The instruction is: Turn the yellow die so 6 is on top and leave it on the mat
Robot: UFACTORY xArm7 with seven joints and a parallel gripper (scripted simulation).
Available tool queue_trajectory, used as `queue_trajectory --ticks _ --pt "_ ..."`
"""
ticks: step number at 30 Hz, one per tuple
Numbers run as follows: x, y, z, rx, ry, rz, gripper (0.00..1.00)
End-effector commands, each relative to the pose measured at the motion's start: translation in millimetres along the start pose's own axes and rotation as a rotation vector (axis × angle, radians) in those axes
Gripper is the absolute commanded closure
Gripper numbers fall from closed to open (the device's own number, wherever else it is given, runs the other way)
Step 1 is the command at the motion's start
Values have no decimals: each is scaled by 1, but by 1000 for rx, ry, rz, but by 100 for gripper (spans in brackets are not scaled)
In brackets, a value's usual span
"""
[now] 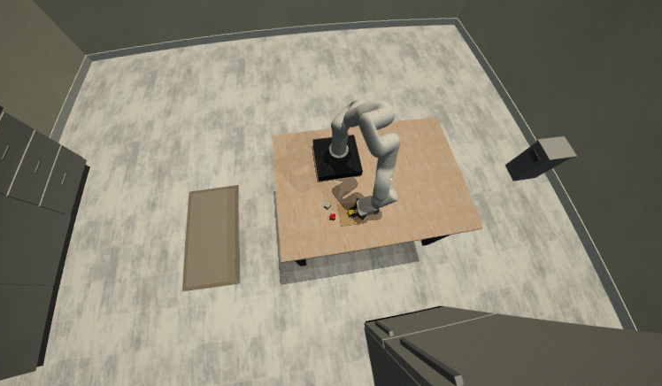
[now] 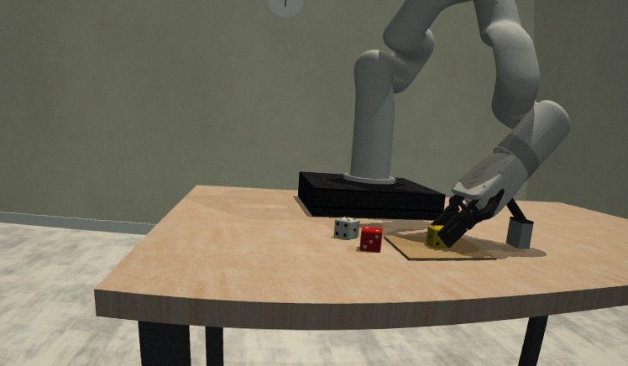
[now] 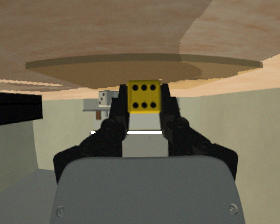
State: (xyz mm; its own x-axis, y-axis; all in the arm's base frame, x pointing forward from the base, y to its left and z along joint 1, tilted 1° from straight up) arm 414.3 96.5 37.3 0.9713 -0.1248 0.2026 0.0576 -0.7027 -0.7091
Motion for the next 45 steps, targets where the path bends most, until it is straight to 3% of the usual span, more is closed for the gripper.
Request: queue_trajectory --ticks 1,34,45 --pt "1 -1 0 2 2 -2 73" --pt "1 -1 -1 2 2 -2 73" --pt "7 -22 -21 2 2 -2 73"
Point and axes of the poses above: the point where the finger pads meet when closed, its own y axis out along the fingers, its own x axis across the jaws, z = x × y, the point moved 8 cm from there along -y, back along the fingers, and after that the axes turned 15 degrees about y, right-handed, at the moved point
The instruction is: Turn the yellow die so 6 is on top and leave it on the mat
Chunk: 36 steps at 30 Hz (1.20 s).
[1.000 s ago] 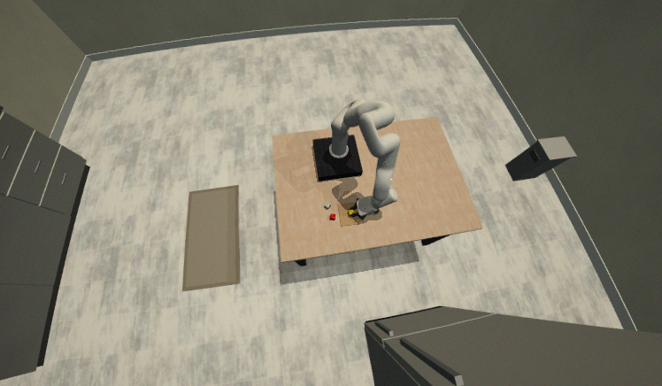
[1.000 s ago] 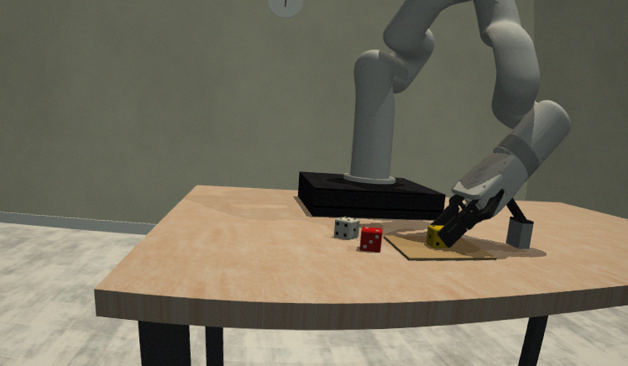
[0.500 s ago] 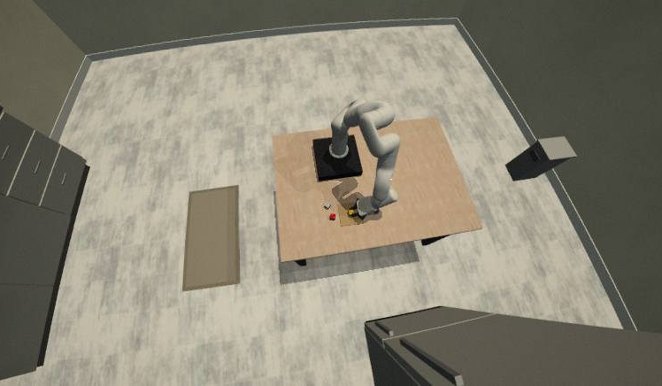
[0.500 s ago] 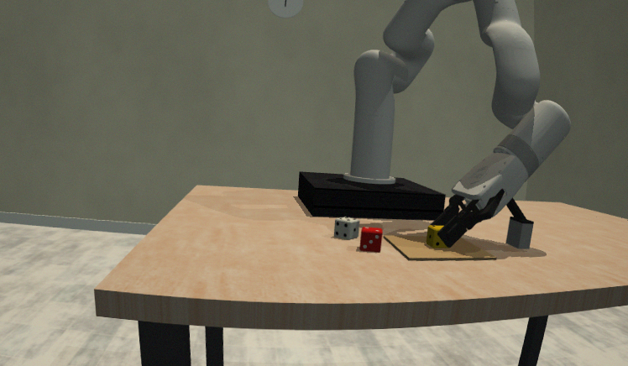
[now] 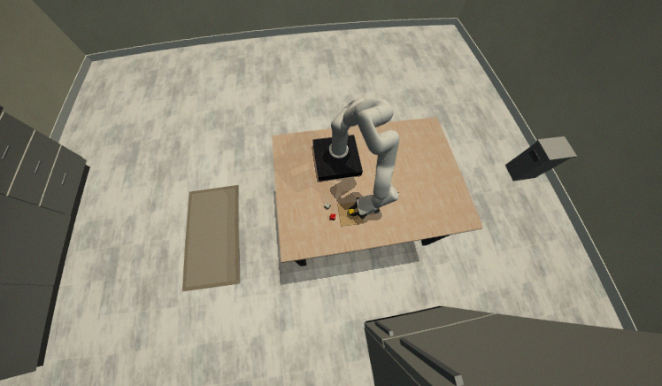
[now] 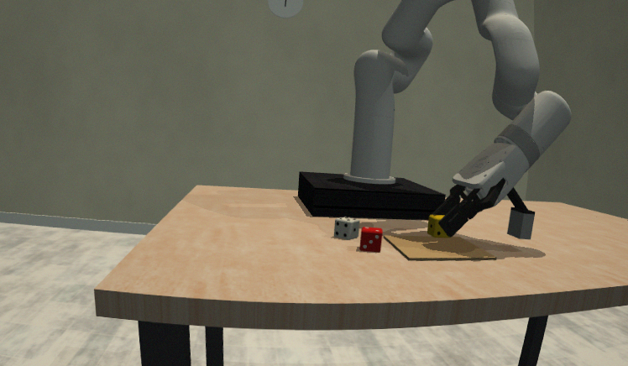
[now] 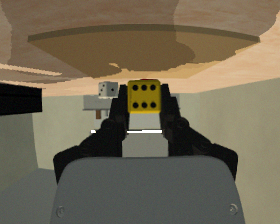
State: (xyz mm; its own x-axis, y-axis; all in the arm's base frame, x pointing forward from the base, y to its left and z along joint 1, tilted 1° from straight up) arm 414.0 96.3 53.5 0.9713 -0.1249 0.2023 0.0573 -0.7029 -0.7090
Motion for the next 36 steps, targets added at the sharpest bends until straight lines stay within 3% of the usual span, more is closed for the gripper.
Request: queue_trajectory --ticks 1,13,28,31,36 --pt "4 -14 -13 2 3 -2 73" --pt "10 -37 -35 2 3 -2 73" --pt "11 -39 -37 7 2 0 73" --pt "12 -38 -42 55 -1 19 73" --pt "16 -36 -56 202 -1 59 73"
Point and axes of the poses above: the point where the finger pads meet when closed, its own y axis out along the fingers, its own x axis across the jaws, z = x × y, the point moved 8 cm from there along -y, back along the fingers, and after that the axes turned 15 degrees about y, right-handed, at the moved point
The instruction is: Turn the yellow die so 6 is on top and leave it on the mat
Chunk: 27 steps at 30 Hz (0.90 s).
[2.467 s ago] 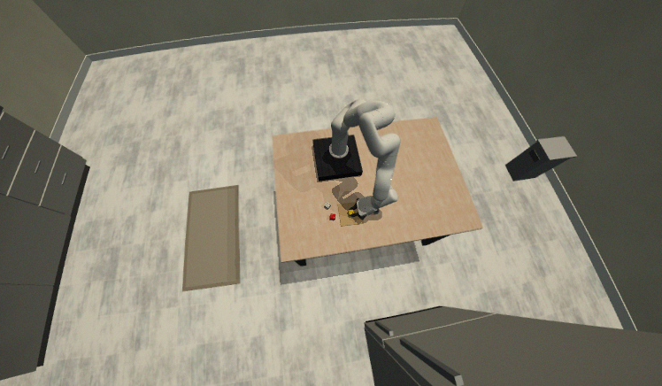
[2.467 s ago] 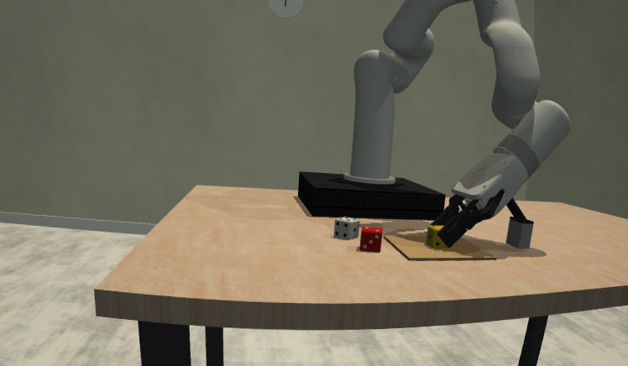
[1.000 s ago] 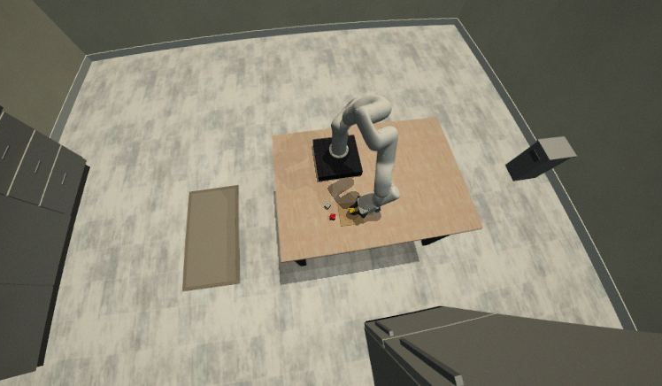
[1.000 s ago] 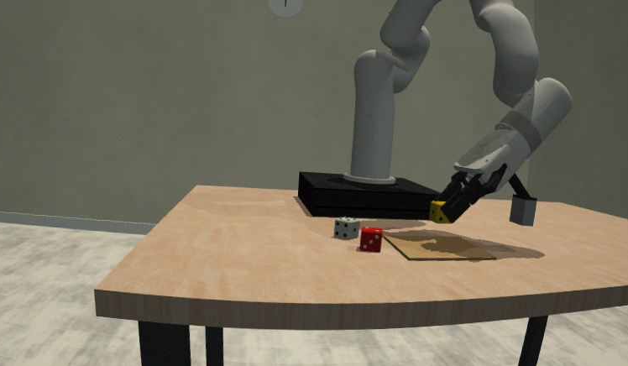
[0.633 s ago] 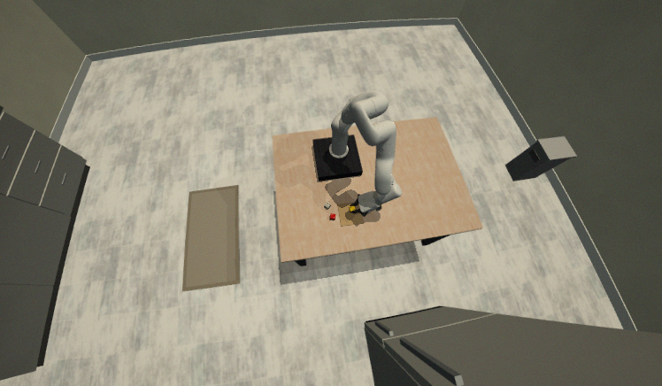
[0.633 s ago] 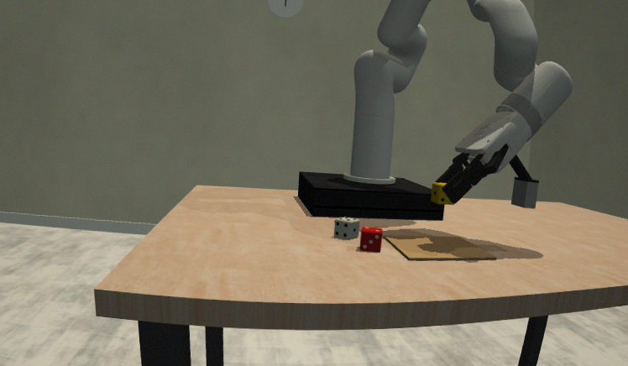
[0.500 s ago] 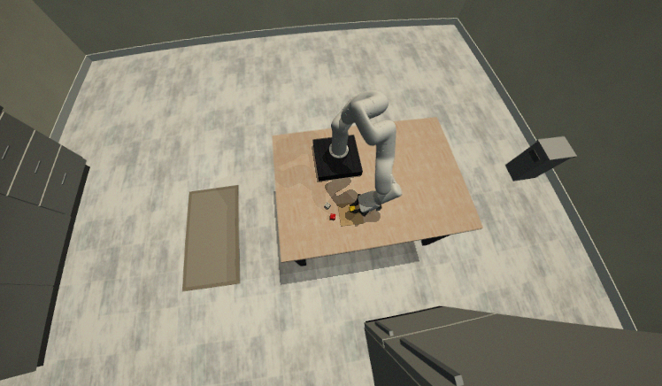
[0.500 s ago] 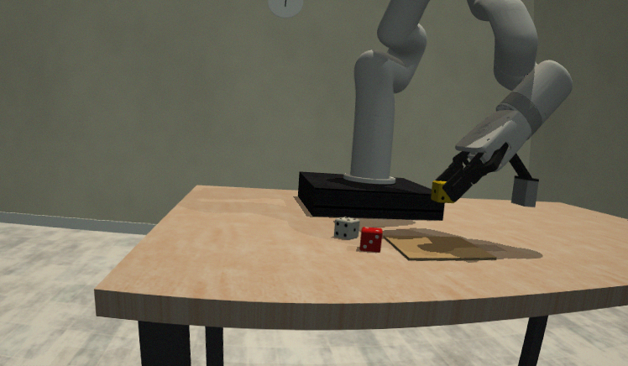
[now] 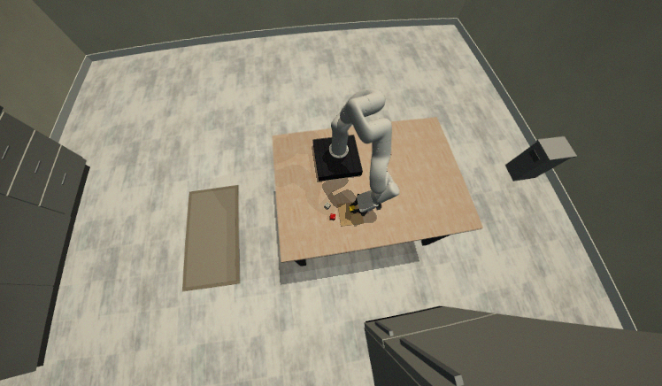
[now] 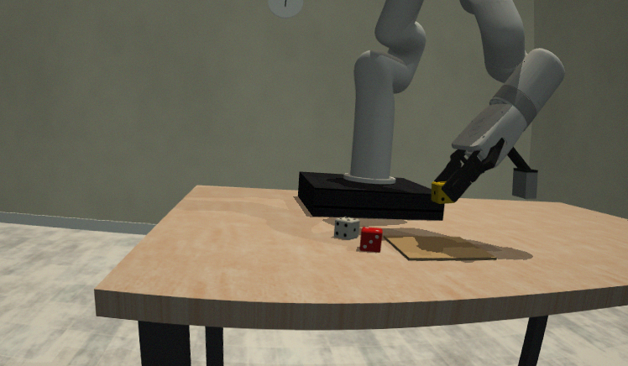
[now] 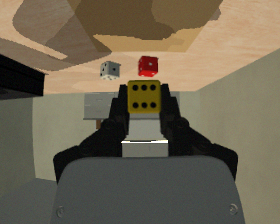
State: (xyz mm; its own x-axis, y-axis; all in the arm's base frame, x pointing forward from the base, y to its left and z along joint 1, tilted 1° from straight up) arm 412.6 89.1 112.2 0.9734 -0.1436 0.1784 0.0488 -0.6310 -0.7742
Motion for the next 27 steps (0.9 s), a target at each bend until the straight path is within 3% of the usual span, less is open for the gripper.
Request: queue_trajectory --ticks 1,10,18,27 --pt "5 0 -13 132 2 31 73" --pt "6 0 -18 177 2 42 73" --pt "11 6 -37 386 -1 101 73" --pt "12 7 -41 421 2 105 73"
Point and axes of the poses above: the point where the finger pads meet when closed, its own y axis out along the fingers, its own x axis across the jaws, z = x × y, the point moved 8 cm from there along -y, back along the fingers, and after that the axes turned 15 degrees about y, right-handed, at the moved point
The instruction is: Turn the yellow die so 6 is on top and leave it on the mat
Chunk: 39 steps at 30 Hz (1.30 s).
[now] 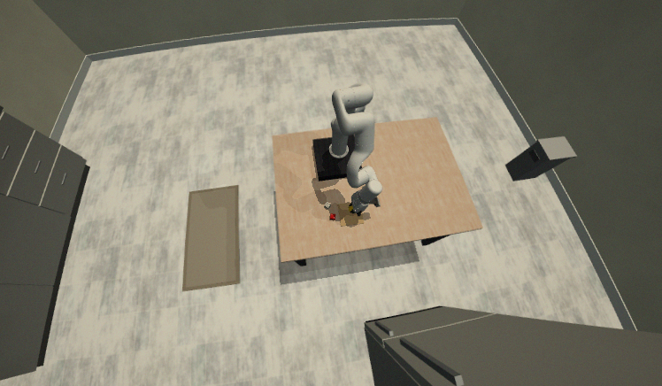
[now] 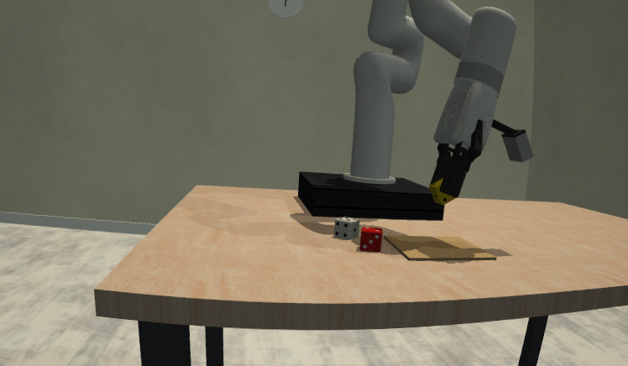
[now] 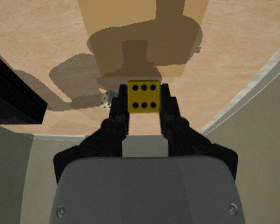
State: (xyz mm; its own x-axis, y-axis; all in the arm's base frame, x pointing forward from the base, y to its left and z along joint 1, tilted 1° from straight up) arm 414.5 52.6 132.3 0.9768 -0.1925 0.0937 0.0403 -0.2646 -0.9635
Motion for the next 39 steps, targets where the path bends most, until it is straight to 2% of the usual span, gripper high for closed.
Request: queue_trajectory --ticks 1,8,10,16,28,34,39 --pt "2 -1 -1 24 -3 11 73" --pt "4 1 -13 149 -6 60 73" --pt "4 1 -13 149 -6 60 73" --pt "8 2 -23 252 -3 72 73" --pt "9 5 -29 295 -2 91 73" --pt "11 10 -41 414 -2 133 73" --pt "14 12 -47 503 -2 141 73"
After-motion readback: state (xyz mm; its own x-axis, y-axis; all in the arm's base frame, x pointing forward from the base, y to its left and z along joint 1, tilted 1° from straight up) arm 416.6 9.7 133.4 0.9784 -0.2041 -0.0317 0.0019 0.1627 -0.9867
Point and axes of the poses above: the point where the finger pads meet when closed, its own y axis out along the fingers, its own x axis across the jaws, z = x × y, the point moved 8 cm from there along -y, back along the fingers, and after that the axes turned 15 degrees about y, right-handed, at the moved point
